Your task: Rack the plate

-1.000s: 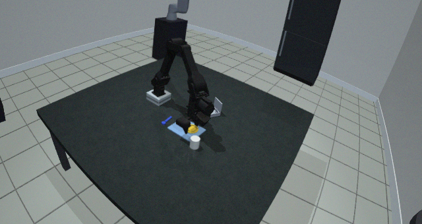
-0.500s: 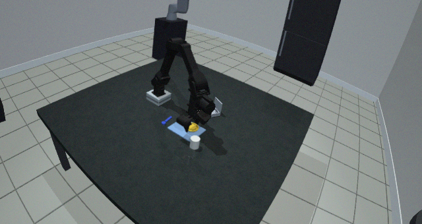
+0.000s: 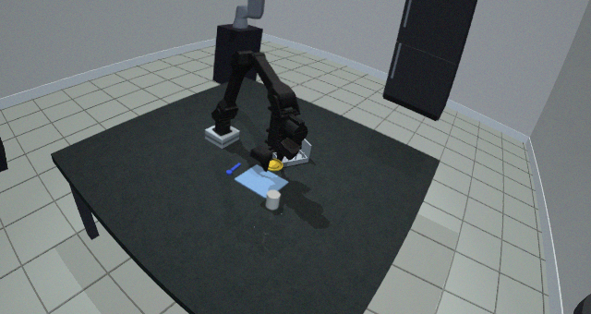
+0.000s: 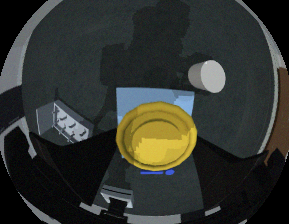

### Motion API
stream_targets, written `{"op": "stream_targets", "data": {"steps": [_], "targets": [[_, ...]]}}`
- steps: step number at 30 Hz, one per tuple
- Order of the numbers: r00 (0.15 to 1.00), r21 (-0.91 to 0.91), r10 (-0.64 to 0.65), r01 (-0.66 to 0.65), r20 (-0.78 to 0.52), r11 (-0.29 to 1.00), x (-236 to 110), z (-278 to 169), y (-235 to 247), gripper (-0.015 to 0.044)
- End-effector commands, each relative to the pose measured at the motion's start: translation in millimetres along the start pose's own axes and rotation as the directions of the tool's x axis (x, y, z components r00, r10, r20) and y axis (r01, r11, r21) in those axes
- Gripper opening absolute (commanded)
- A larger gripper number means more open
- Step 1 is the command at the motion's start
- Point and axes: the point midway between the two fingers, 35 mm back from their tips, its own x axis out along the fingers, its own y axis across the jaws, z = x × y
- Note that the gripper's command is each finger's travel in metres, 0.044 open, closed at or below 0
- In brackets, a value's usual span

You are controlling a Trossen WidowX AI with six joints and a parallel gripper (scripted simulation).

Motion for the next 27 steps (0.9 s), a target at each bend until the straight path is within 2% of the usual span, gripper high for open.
{"op": "stream_targets", "data": {"steps": [1, 17, 24, 27], "targets": [[1.0, 0.0, 0.0, 0.0, 0.007, 1.0, -21.6, 2.4, -0.5, 0.0], [1.0, 0.0, 0.0, 0.0, 0.007, 1.0, -80.8, 2.6, -0.8, 0.0], [1.0, 0.005, 0.0, 0.0, 0.007, 1.0, -92.8, 1.4, 0.5, 0.0], [1.0, 0.08, 0.002, -0.002, 0.006, 0.997, -95.5, -12.3, 21.5, 0.0]]}}
